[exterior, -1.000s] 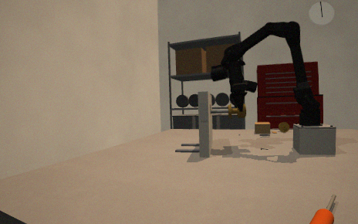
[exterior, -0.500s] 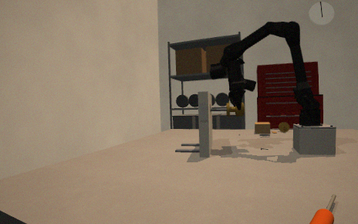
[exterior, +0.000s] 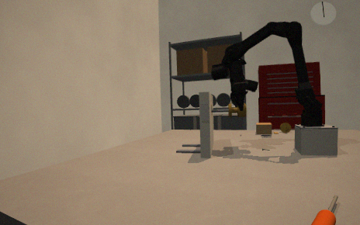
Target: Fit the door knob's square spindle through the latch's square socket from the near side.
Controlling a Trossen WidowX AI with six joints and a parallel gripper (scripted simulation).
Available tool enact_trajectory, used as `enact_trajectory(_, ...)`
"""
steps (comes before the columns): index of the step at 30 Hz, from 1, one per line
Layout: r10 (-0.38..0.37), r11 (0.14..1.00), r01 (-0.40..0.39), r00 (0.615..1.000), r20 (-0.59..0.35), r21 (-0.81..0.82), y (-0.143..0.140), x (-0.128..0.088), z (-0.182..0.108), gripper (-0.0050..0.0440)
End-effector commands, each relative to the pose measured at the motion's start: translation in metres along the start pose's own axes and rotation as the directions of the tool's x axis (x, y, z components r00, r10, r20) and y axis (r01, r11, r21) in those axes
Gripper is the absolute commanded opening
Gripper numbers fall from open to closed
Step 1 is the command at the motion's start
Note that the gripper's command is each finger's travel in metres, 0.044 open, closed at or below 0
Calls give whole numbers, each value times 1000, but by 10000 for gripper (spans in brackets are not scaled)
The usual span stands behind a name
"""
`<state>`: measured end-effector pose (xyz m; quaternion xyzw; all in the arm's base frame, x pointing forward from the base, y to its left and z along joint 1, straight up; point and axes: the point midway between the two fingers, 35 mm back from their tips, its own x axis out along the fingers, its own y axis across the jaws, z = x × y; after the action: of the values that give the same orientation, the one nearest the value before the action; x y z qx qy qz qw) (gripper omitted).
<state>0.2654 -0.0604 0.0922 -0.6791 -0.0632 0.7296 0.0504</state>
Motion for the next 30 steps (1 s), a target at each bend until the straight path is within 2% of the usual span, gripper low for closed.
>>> enact_trajectory(1,-1,1000,1,1000,-13,-1,0,-3,-6,0)
enact_trajectory(30,3,1000,-3,1000,-23,4,1,-4,-4,0)
